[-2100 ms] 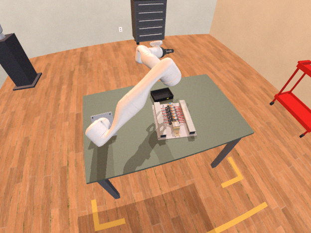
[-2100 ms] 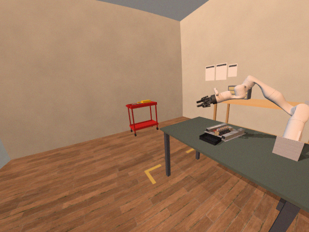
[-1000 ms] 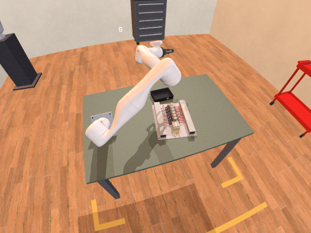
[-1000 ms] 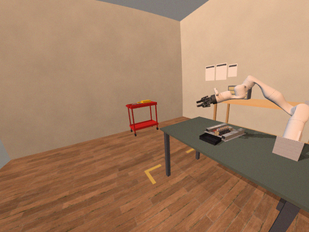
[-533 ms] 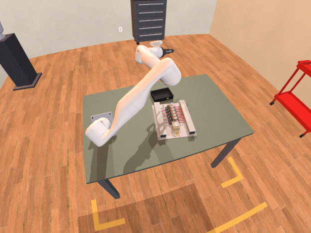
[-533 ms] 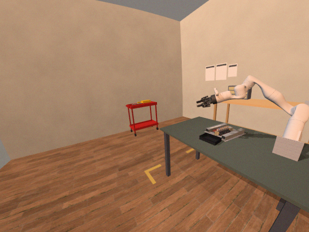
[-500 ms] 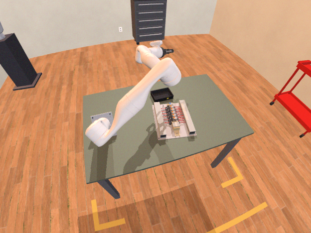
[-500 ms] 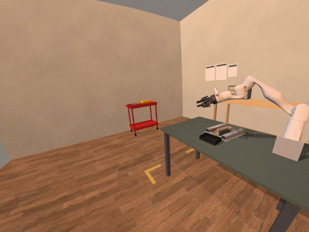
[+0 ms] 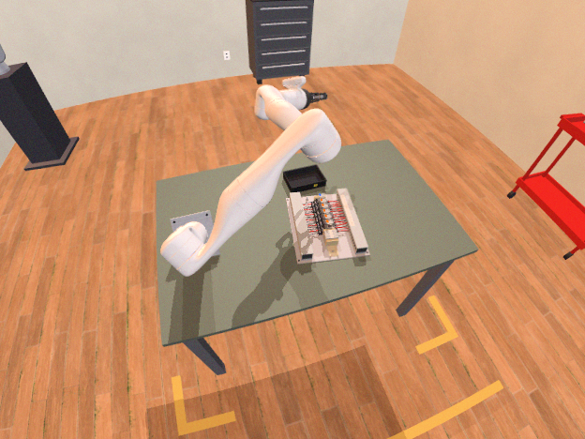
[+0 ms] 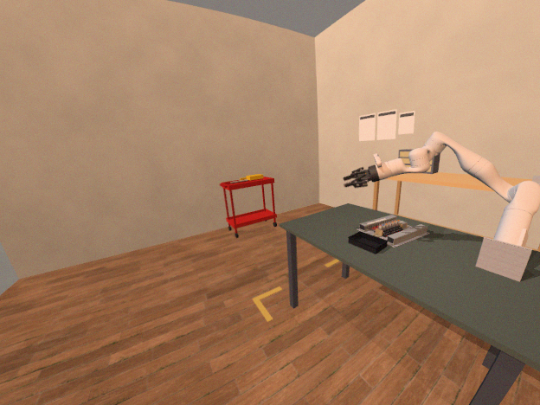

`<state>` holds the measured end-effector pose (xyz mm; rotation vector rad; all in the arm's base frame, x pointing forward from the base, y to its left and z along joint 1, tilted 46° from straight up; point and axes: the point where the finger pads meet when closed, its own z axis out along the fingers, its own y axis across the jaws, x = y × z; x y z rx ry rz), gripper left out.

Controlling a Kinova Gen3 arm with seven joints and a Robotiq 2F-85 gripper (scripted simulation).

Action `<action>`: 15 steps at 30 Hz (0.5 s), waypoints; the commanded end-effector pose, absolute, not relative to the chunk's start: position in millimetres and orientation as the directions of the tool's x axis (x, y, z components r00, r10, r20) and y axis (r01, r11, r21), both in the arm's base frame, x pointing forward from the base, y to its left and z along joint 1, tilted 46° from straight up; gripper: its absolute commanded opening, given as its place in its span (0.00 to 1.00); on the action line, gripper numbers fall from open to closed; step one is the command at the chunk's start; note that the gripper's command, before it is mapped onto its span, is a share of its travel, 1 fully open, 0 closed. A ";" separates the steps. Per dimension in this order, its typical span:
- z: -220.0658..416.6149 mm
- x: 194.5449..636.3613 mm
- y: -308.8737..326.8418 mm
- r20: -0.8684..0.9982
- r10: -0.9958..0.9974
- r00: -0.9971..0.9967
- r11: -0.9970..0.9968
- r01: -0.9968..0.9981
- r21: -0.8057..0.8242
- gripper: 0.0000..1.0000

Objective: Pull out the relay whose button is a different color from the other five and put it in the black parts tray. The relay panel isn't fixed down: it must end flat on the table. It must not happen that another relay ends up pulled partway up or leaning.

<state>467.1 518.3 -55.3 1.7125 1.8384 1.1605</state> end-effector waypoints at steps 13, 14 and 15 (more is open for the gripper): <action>-51.3 472.8 512.7 0.242 0.953 -0.184 -0.073 0.633 0.770 0.61; -50.9 473.5 511.9 0.240 0.953 -0.183 -0.073 0.633 0.771 0.61; -50.6 474.2 511.0 0.238 0.954 -0.182 -0.072 0.632 0.772 0.61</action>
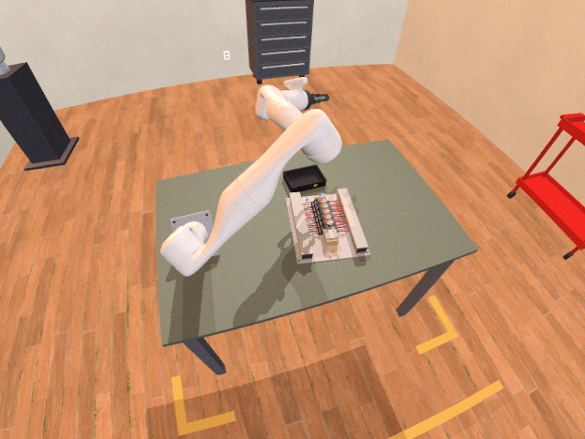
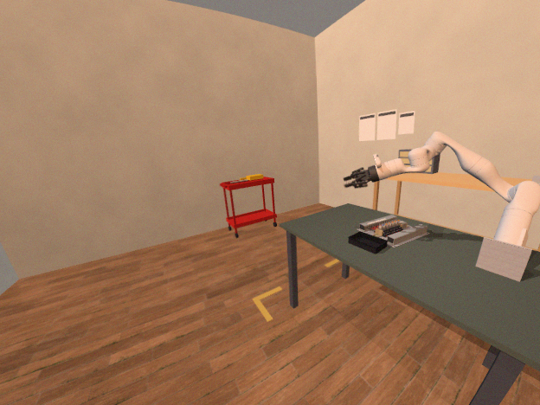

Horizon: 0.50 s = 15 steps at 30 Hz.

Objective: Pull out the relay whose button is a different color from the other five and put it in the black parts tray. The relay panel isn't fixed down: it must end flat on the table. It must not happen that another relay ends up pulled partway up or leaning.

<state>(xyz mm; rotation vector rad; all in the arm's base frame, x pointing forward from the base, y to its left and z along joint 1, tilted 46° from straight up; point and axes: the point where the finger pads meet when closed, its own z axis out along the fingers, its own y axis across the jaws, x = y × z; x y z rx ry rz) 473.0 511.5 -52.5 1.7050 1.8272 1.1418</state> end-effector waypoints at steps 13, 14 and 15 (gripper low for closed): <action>-45.0 485.5 497.1 0.202 0.966 -0.163 -0.059 0.621 0.782 0.61; -45.0 485.5 497.1 0.202 0.966 -0.163 -0.059 0.621 0.782 0.61; -44.4 486.7 495.6 0.198 0.967 -0.161 -0.057 0.619 0.783 0.61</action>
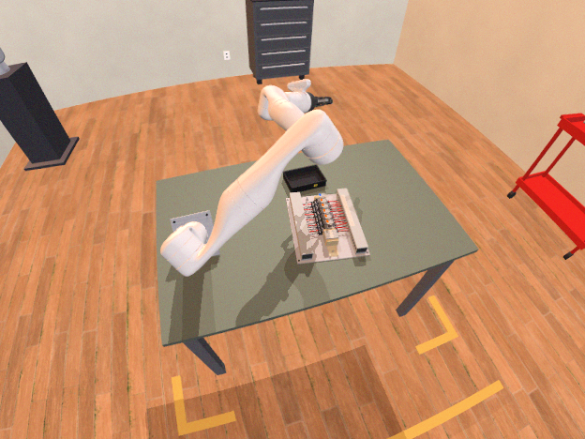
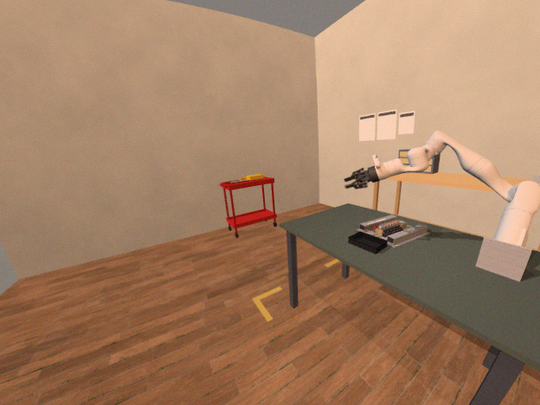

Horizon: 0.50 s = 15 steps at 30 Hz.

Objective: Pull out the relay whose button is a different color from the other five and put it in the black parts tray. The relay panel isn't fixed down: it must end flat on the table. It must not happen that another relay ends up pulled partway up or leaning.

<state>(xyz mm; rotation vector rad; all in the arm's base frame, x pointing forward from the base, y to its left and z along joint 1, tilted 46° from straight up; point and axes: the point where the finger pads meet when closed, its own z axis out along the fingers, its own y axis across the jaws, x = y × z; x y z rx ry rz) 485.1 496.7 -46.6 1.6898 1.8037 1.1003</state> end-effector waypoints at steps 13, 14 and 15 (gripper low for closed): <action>-34.9 504.2 471.0 0.136 0.983 -0.126 -0.033 0.605 0.796 0.61; -34.1 505.7 468.7 0.130 0.984 -0.123 -0.030 0.603 0.797 0.61; -34.1 505.7 468.7 0.130 0.984 -0.123 -0.030 0.603 0.797 0.61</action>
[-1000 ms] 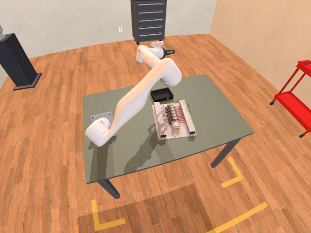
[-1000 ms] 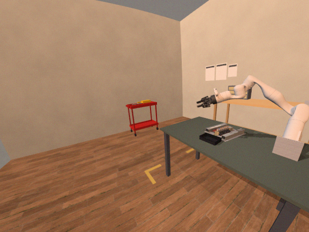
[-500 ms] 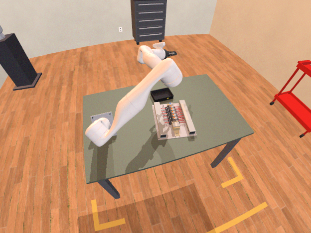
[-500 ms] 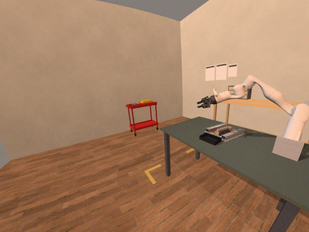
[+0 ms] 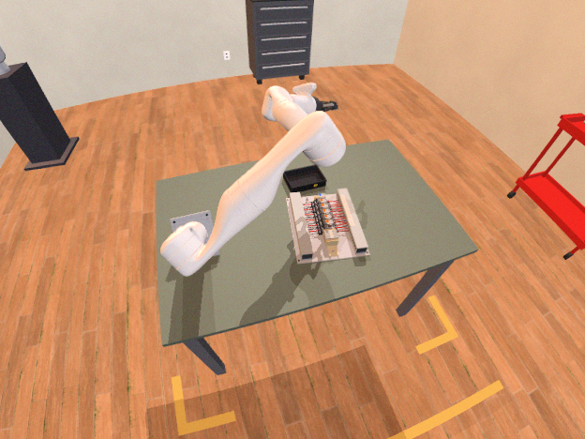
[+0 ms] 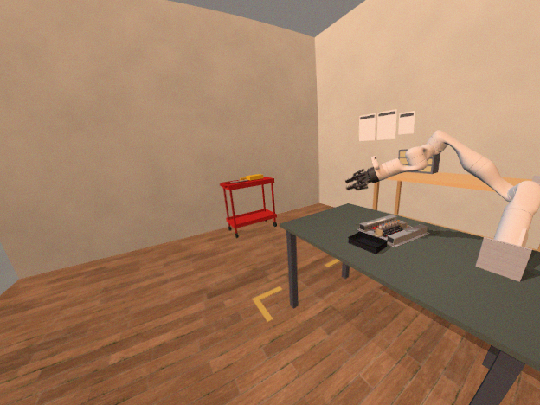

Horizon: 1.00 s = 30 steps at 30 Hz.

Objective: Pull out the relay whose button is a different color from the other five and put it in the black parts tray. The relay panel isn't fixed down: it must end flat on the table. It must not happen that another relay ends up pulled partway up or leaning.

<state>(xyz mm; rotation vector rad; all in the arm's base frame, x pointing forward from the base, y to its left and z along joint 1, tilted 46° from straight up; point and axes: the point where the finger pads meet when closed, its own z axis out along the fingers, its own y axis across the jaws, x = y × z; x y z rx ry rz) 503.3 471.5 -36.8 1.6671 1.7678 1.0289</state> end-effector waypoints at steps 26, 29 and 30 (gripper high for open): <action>-9.4 541.5 400.5 -0.035 0.999 -0.024 0.043 0.592 0.805 0.61; -5.7 545.7 389.6 -0.061 0.998 -0.009 0.054 0.594 0.803 0.61; -4.4 547.1 385.9 -0.069 0.998 -0.004 0.058 0.595 0.802 0.61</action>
